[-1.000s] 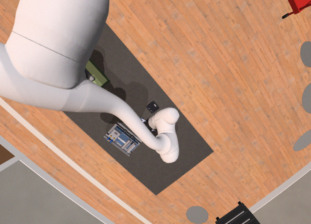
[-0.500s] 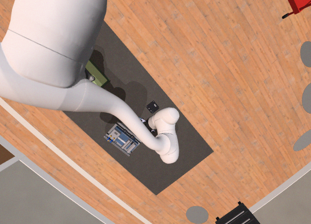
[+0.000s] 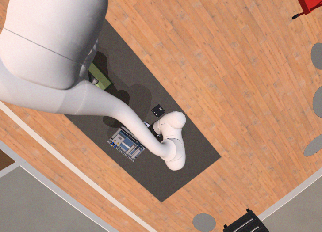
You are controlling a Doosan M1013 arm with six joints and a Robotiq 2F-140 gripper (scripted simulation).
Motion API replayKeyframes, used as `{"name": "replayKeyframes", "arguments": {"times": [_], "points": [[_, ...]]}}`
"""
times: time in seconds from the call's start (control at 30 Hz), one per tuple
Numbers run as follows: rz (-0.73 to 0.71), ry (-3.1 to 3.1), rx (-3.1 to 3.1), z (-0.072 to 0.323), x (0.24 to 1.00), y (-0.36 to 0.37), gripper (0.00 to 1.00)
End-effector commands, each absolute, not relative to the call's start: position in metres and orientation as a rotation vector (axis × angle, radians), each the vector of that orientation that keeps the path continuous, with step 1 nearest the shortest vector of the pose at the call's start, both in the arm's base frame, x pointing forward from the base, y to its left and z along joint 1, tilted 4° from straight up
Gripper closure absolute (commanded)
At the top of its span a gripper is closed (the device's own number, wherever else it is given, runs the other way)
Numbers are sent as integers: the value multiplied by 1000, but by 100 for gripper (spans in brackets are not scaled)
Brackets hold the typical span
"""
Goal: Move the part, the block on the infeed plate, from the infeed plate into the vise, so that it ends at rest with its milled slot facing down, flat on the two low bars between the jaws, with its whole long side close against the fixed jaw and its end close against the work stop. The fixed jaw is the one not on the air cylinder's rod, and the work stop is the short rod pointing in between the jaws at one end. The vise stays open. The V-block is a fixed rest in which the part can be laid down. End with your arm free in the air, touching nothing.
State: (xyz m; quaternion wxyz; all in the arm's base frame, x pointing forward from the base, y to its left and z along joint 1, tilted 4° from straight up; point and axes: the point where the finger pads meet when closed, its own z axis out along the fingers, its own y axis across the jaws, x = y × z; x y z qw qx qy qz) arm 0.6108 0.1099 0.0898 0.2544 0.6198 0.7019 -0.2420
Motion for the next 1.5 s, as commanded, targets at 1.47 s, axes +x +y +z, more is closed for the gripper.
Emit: {"name": "replayKeyframes", "arguments": {"times": [1.47], "points": [[-652, 1906, 1687, 105, 614, 111, 100]]}}
